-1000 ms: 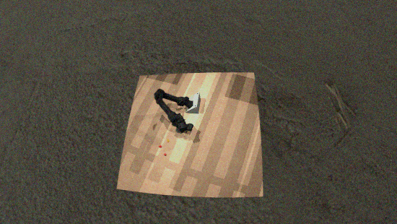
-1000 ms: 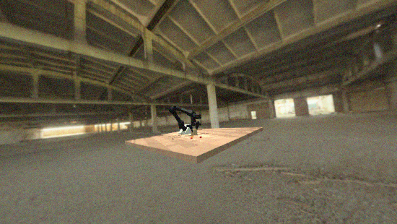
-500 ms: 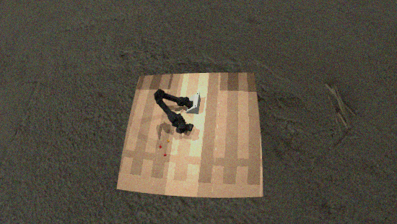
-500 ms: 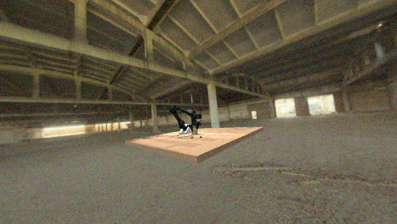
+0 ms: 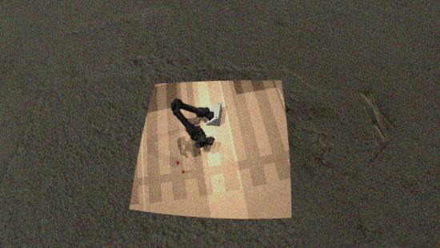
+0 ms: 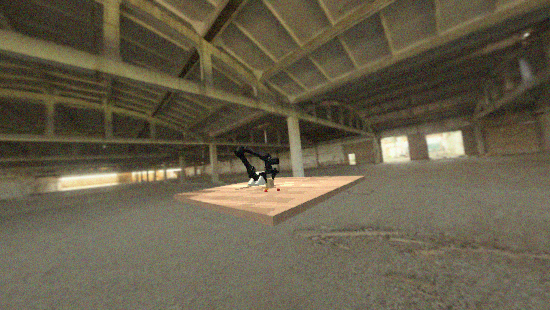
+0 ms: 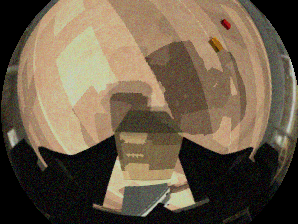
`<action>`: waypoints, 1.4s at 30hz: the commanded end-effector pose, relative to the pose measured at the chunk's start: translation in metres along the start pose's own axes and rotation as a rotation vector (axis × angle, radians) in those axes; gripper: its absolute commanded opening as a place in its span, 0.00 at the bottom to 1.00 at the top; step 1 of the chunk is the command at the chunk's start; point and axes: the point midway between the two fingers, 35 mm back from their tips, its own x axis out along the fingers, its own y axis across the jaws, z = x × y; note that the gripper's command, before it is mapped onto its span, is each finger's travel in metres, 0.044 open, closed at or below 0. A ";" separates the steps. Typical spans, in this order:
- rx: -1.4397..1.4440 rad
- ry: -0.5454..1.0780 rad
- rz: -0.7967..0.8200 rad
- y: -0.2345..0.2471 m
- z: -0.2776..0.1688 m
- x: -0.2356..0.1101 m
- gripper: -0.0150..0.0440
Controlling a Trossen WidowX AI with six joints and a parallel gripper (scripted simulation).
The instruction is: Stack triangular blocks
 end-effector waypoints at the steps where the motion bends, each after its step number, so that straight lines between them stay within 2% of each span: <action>1: 0.000 0.000 -0.001 0.000 0.000 0.000 0.92; 3: 0.000 0.000 -0.001 0.000 0.000 0.000 1.00; 10: -0.001 0.000 0.000 0.000 0.000 -0.002 1.00; 12: -0.001 0.000 0.004 0.002 0.003 -0.016 1.00; 19: -0.002 0.002 0.003 0.001 0.000 -0.108 1.00; 42: -0.010 -0.013 0.009 0.003 0.002 -0.103 1.00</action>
